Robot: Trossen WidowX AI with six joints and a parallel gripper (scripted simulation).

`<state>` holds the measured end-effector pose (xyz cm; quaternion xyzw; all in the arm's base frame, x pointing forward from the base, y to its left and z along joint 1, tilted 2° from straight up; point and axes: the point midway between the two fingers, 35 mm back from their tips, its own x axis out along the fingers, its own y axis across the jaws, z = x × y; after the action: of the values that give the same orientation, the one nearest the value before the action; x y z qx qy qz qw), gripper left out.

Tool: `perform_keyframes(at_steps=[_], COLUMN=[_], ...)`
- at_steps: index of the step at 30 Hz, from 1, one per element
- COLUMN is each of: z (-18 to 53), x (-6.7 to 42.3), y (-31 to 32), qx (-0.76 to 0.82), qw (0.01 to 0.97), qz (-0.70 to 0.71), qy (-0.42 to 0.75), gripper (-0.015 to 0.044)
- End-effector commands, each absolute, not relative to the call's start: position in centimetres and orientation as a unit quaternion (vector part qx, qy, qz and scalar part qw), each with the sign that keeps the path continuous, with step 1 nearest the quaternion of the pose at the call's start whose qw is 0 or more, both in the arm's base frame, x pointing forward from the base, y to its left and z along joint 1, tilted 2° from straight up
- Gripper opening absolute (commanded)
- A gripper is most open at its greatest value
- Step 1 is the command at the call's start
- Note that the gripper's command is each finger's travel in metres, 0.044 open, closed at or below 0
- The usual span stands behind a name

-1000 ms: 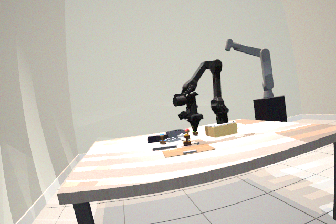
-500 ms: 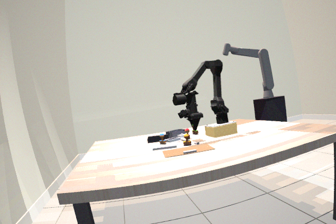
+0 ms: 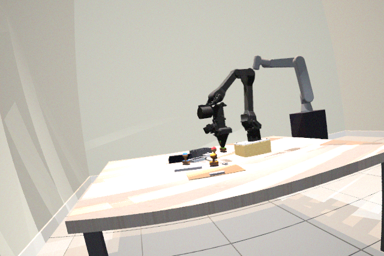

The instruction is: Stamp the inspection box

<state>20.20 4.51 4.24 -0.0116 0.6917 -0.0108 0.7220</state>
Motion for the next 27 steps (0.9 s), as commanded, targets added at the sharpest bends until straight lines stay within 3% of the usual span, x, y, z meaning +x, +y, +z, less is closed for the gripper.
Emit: perform_keyframes(at_steps=[1, 27], z=[4.5, 5.7], x=[20.2, 20.0], y=[4.5, 4.6], qx=[-0.011, -0.011], qw=[0.722, 0.722], qz=[-0.014, -0.015], qy=[0.691, 0.691], gripper=[0.0, 0.0])
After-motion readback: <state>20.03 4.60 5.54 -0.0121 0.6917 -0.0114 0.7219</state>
